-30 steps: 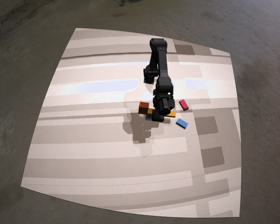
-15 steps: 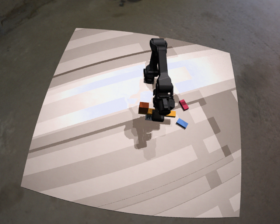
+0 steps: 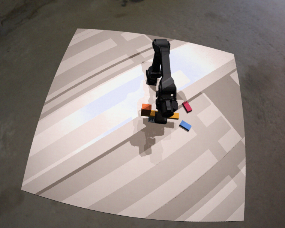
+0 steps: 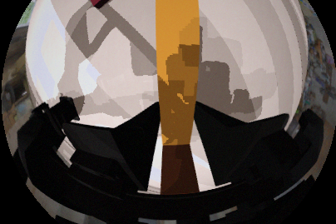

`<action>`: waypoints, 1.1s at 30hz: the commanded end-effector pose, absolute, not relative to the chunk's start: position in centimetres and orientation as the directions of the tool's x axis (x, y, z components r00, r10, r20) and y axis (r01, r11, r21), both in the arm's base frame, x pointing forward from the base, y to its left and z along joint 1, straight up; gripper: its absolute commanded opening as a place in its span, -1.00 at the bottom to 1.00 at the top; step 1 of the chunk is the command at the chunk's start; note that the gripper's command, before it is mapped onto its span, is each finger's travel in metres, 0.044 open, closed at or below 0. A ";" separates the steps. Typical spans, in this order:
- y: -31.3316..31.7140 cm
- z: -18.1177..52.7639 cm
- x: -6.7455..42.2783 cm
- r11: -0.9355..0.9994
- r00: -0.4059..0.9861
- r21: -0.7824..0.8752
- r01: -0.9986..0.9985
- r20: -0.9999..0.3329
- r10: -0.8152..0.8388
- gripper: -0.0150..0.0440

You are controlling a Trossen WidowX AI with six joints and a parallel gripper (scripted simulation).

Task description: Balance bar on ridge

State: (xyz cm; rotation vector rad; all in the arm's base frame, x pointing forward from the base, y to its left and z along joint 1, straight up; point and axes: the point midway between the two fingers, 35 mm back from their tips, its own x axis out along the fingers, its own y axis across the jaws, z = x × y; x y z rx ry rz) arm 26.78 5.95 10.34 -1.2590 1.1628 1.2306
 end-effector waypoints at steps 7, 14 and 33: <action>5.9 10.3 26.8 -0.054 0.026 -0.026 -0.998 -1.000 0.003 -0.40; 5.9 10.3 26.8 -0.054 0.026 -0.026 -0.998 -1.000 0.003 0.07; 5.9 10.3 26.8 -0.054 0.026 -0.026 -0.998 -1.000 0.003 0.08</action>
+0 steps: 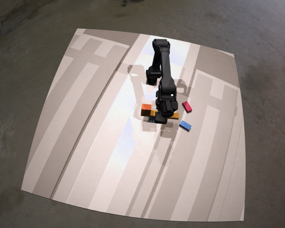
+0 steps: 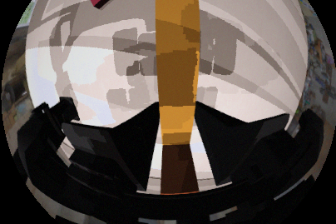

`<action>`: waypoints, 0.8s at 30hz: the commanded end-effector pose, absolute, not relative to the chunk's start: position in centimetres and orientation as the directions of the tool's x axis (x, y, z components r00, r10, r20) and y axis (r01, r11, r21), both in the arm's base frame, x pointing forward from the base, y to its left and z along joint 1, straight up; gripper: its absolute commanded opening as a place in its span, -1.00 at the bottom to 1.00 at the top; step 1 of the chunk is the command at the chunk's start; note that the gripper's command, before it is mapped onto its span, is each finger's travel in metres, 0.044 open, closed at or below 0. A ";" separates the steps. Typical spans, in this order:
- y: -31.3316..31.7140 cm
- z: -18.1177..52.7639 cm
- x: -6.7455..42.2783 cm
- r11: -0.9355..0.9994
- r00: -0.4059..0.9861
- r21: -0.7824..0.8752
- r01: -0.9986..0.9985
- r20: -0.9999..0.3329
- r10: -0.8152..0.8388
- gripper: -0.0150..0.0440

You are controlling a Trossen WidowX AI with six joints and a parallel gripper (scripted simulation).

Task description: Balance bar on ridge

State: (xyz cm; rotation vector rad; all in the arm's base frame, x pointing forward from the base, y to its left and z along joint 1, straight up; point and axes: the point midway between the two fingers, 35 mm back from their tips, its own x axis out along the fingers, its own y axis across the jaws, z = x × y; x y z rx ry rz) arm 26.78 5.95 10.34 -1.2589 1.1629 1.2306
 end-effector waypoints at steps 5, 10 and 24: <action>5.9 10.3 26.8 -0.054 0.026 -0.026 -0.998 -1.000 0.003 0.08; 5.9 10.3 26.8 -0.054 0.026 -0.026 -0.998 -1.000 0.003 0.09; 5.9 10.3 26.8 -0.054 0.026 -0.026 -0.998 -1.000 0.003 0.14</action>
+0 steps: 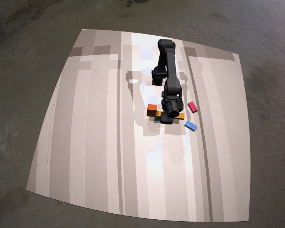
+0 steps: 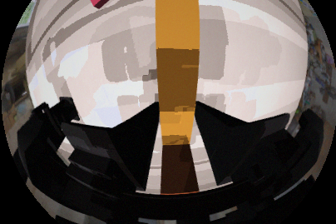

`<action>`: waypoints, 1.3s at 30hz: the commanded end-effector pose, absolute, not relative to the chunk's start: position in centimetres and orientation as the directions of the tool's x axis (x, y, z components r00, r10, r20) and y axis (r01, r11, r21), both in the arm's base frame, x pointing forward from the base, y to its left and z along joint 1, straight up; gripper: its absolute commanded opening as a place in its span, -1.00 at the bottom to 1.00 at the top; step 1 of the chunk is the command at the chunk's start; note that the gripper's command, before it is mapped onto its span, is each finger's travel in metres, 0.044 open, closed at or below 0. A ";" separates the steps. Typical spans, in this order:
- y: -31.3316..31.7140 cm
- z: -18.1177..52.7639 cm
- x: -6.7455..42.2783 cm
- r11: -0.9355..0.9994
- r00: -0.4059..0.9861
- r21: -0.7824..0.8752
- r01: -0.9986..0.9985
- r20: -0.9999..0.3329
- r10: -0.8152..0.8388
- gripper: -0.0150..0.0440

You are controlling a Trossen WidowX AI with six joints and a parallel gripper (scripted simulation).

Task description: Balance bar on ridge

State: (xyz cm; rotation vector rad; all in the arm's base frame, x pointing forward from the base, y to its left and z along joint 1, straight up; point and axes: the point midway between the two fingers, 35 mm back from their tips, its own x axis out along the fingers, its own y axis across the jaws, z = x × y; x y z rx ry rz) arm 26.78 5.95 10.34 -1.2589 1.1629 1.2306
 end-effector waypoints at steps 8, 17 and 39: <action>5.9 10.3 26.8 -0.054 0.026 -0.026 -0.998 -1.000 0.003 0.14; 5.9 10.3 26.8 -0.054 0.026 -0.026 -0.998 -1.000 0.003 0.67; 5.9 20.3 26.5 -0.053 0.025 -0.025 -0.998 -1.000 0.003 1.00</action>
